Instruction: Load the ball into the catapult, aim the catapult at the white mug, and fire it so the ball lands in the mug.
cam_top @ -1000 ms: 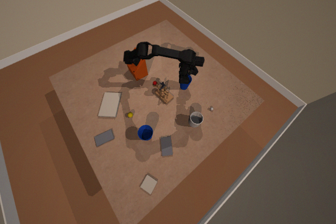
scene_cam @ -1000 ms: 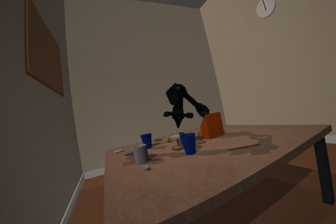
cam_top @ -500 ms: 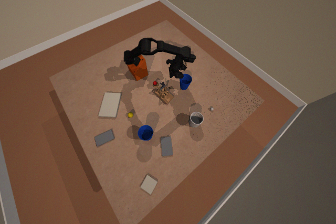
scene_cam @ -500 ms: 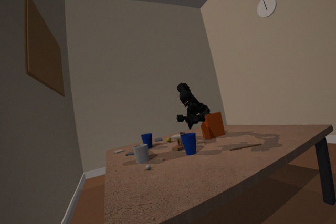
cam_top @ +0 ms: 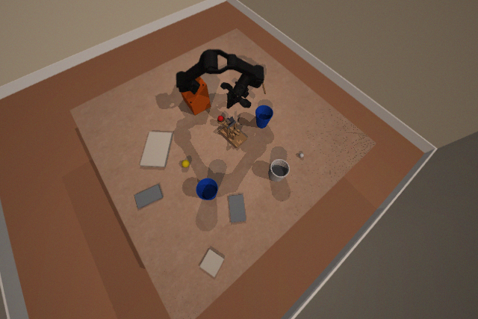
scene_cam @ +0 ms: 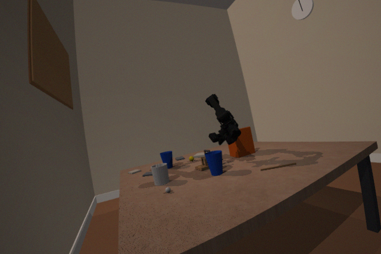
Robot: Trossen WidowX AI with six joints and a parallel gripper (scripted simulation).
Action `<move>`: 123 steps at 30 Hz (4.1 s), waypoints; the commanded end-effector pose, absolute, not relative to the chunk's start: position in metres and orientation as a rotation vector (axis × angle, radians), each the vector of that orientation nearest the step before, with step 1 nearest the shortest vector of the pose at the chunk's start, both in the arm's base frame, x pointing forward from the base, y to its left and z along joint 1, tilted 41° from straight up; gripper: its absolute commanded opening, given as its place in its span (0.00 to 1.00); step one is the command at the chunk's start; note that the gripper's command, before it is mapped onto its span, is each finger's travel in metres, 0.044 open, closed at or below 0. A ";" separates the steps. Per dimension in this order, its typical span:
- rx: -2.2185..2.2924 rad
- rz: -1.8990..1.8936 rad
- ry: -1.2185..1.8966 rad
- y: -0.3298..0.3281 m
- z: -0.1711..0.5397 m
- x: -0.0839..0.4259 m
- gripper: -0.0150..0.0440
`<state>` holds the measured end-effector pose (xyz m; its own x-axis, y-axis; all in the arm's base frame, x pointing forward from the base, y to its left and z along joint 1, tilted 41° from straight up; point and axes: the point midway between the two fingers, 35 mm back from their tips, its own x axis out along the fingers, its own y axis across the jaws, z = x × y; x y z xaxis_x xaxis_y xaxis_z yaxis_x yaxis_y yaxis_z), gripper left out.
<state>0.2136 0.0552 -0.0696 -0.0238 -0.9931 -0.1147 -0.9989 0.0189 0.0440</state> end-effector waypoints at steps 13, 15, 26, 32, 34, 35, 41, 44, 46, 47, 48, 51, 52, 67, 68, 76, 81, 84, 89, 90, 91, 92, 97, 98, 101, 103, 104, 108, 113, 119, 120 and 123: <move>-2.198 0.187 2.219 0.043 -0.080 0.212 0.25; -2.198 0.187 2.219 0.041 -0.083 0.212 0.25; -2.200 0.189 2.218 0.030 -0.097 0.212 0.25; -2.200 0.190 2.217 0.024 -0.105 0.212 0.25; -2.200 0.190 2.217 0.022 -0.107 0.211 0.25; -2.201 0.190 2.217 0.021 -0.108 0.211 0.25; -2.201 0.191 2.217 0.014 -0.116 0.211 0.25; -2.202 0.192 2.217 0.011 -0.120 0.210 0.25; -2.202 0.192 2.217 0.009 -0.122 0.210 0.25; -2.202 0.192 2.217 0.008 -0.123 0.209 0.25; -2.202 0.192 2.217 0.007 -0.125 0.209 0.25; -2.203 0.192 2.217 0.004 -0.128 0.209 0.25; -2.203 0.192 2.217 0.003 -0.130 0.208 0.25; -2.205 0.192 2.218 -0.022 -0.156 0.202 0.25; -2.205 0.191 2.218 -0.023 -0.158 0.202 0.25; -2.245 0.253 2.185 0.030 -0.137 0.211 0.25; -2.297 0.337 2.144 0.099 -0.103 0.203 0.25; -2.295 0.314 2.109 0.094 -0.107 0.209 0.30; -2.211 0.292 2.069 0.100 -0.111 0.221 0.52; -2.181 0.284 2.055 0.102 -0.112 0.225 0.57; -2.152 0.275 2.041 0.104 -0.113 0.229 0.61; -2.123 0.266 2.027 0.106 -0.113 0.234 0.65; -1.985 0.219 1.959 0.115 -0.114 0.256 0.88; -1.958 0.210 1.946 0.117 -0.114 0.260 0.92; -1.878 0.179 1.905 0.122 -0.113 0.274 1.00; -1.825 0.158 1.878 0.125 -0.112 0.284 1.00; -1.798 0.148 1.865 0.126 -0.111 0.288 1.00; -1.692 0.105 1.809 0.131 -0.106 0.309 1.00; -1.560 0.049 1.738 0.136 -0.098 0.335 1.00; -1.411 -0.008 1.649 0.138 -0.081 0.370 1.00; -1.387 -0.019 1.634 0.138 -0.078 0.376 1.00; -1.317 -0.049 1.589 0.138 -0.068 0.393 1.00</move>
